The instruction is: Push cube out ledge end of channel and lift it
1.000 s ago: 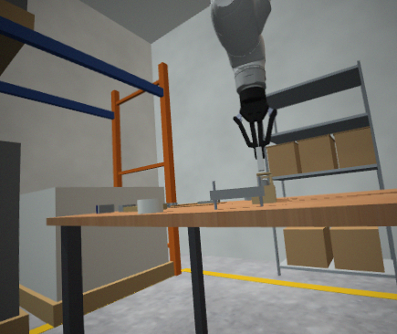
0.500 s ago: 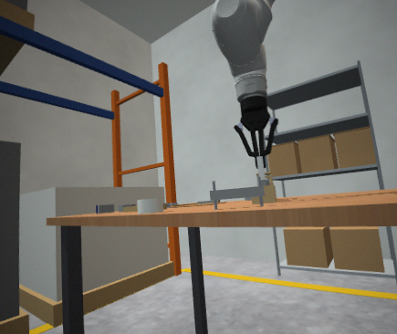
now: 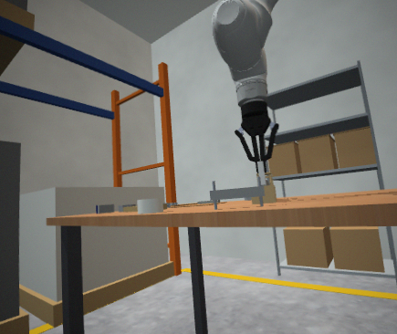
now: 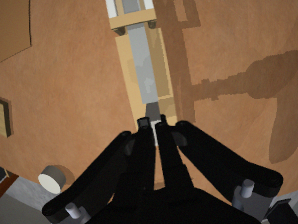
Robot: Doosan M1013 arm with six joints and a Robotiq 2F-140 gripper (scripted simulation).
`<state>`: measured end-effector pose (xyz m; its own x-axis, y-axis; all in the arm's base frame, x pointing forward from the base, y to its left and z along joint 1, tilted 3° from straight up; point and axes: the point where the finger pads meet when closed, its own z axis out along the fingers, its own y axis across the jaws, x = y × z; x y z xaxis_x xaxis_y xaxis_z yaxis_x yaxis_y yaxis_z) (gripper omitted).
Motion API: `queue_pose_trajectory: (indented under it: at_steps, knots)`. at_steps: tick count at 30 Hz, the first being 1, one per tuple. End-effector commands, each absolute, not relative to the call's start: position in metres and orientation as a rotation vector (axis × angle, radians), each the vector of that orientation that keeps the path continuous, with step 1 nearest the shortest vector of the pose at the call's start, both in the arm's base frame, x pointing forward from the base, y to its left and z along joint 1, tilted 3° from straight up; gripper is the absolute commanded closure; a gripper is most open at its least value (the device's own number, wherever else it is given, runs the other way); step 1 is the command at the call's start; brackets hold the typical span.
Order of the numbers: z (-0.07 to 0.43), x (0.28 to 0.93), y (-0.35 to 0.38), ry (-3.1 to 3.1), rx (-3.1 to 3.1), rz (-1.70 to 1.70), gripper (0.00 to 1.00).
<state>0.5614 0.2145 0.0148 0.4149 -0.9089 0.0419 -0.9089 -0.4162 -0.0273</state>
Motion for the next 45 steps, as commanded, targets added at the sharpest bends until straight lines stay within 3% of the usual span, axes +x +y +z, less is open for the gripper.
queue_pose_trajectory:
  at_steps: [1,19,26,45]
  knots:
    - [0.015,0.562,0.212,1.697,-2.642,-0.078,1.00]
    - [0.024,0.567,0.202,1.697,-2.642,-0.078,1.00]
    - [0.085,0.564,0.203,1.697,-2.642,-0.078,1.00]
    - [0.085,0.564,0.203,1.697,-2.642,-0.078,1.00]
